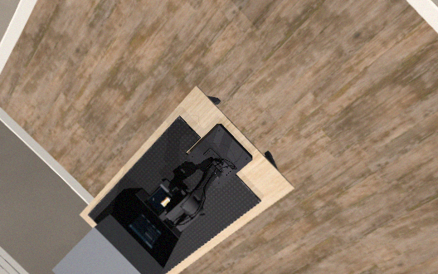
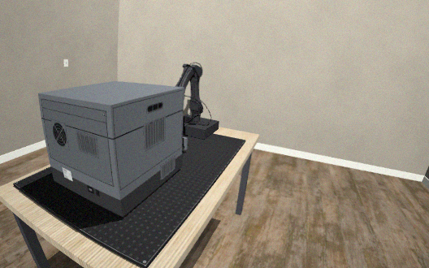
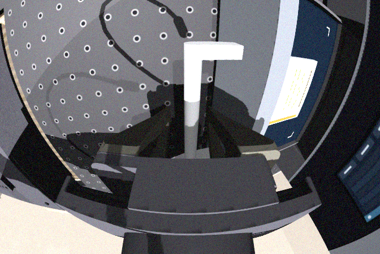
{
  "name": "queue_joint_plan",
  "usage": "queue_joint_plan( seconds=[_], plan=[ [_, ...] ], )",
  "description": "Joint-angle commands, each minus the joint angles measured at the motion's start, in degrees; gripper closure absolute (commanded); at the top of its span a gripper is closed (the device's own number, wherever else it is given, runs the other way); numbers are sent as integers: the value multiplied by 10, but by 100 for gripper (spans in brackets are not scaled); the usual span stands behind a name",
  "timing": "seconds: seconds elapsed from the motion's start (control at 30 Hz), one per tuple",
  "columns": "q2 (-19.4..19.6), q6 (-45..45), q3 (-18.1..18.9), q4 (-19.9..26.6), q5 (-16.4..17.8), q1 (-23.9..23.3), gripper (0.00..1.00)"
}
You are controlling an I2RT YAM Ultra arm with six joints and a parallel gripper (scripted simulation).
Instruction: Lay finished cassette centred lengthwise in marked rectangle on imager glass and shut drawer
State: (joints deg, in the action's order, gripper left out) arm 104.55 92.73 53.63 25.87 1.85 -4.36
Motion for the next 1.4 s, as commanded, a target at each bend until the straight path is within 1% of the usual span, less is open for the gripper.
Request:
queue_joint_plan(
  seconds=[0.0,0.07,0.1,0.7,0.73,0.83,0.9,0.93,1.03,1.07,1.37],
  plan=[
    [-6,-4,3,-3,3,0,100],
    [-6,-4,3,-3,3,0,100],
    [-14,-8,-2,4,8,4,100],
    [-13,-8,-2,4,8,4,100],
    [-25,-8,-25,-36,9,3,100],
    [-48,-9,-73,-110,11,-1,100],
    [-44,-9,-71,-117,11,1,100],
    [-23,-10,-70,-118,11,1,100],
    [-20,-10,-65,-118,11,2,100],
    [-20,-10,-42,-118,11,2,100],
    [3,-11,-14,-114,11,6,100]
  ],
)
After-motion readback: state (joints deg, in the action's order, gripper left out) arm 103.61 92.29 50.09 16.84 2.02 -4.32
